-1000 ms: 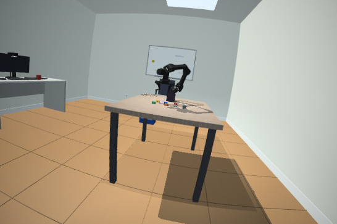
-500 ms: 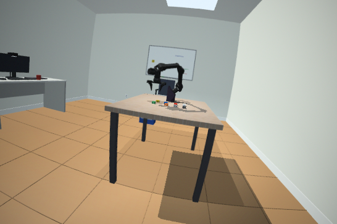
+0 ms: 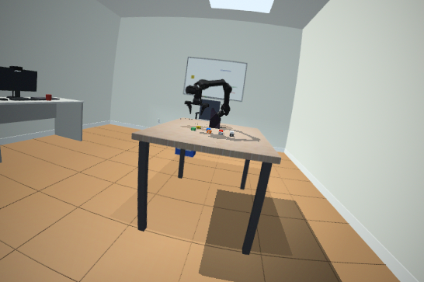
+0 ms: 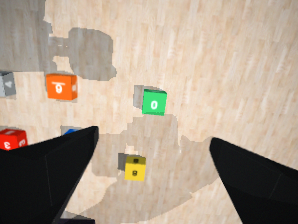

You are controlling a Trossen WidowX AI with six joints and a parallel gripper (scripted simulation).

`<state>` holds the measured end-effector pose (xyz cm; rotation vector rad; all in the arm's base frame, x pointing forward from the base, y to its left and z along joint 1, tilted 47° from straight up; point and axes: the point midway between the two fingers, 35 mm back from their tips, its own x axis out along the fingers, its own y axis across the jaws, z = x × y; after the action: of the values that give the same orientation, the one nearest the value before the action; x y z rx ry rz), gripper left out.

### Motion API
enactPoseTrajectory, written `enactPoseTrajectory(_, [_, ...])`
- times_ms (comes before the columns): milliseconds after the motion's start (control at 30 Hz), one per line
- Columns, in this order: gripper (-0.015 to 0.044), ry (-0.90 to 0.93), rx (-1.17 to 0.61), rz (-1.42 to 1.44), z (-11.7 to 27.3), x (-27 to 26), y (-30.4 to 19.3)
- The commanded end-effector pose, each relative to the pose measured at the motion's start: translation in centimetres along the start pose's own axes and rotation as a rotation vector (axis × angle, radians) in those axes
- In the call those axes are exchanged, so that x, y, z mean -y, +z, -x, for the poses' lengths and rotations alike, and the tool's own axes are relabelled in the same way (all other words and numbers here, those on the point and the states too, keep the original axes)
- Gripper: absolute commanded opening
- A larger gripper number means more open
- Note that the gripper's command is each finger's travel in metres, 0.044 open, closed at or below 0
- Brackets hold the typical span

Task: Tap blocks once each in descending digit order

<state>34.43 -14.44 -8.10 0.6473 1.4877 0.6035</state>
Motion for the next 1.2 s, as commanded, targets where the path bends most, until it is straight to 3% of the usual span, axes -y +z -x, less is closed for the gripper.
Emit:
enactPoseTrajectory(0, [0.04, -0.001, -0.003, 0.003, 0.2, -1.1, -0.7])
enactPoseTrajectory(467, [0.04, 0.004, -0.008, -0.002, -0.1, -9.8, -8.2])
enactPoseTrajectory(533, [0.0348, 0.003, -0.007, -0.002, -1.2, -9.7, -8.1])
enactPoseTrajectory(700, [0.0216, 0.008, -0.007, -0.001, -8.0, -9.9, -8.2])
enactPoseTrajectory(933, [0.0032, 0.008, -0.007, -0.001, -8.2, -9.9, -8.2])
enactPoseTrajectory(1167, [0.002, 0.008, -0.007, -0.001, -8.2, -9.9, -8.2])
